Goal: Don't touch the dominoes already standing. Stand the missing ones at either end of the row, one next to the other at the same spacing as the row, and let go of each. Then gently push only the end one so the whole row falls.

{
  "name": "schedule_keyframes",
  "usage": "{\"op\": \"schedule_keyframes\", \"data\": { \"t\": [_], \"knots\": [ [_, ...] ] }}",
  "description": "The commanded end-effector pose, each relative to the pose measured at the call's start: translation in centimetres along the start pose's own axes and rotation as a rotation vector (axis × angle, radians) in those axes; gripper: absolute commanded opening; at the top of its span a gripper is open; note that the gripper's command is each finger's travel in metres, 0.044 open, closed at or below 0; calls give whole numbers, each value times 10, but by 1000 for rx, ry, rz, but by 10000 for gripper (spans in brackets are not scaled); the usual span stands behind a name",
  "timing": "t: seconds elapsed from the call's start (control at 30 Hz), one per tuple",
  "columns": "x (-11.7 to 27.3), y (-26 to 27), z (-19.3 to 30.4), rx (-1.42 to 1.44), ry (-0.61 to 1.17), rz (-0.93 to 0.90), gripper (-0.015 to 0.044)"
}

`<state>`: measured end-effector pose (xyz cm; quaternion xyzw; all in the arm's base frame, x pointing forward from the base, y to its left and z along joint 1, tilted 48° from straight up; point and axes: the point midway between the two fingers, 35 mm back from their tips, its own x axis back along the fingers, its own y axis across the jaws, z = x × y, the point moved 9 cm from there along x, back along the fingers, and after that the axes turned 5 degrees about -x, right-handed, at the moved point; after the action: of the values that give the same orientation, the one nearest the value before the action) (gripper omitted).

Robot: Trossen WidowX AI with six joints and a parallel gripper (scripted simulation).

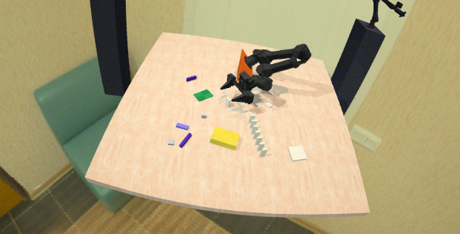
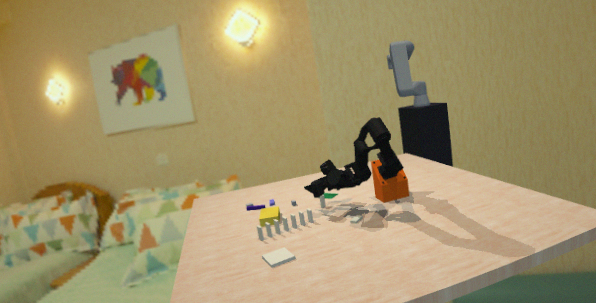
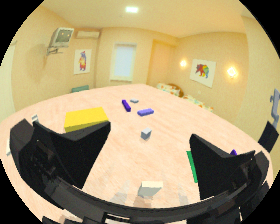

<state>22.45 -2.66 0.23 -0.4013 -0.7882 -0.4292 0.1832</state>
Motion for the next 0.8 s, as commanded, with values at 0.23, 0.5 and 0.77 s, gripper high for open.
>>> {"op": "schedule_keyframes", "data": {
  "t": [0.23,0.5,0.77],
  "knots": [
    [-73,-3,-31,297,543,305,440],
    [-89,-5,-73,280,1013,253,440],
    [-86,-3,-105,167,1268,131,440]
  ]
}}
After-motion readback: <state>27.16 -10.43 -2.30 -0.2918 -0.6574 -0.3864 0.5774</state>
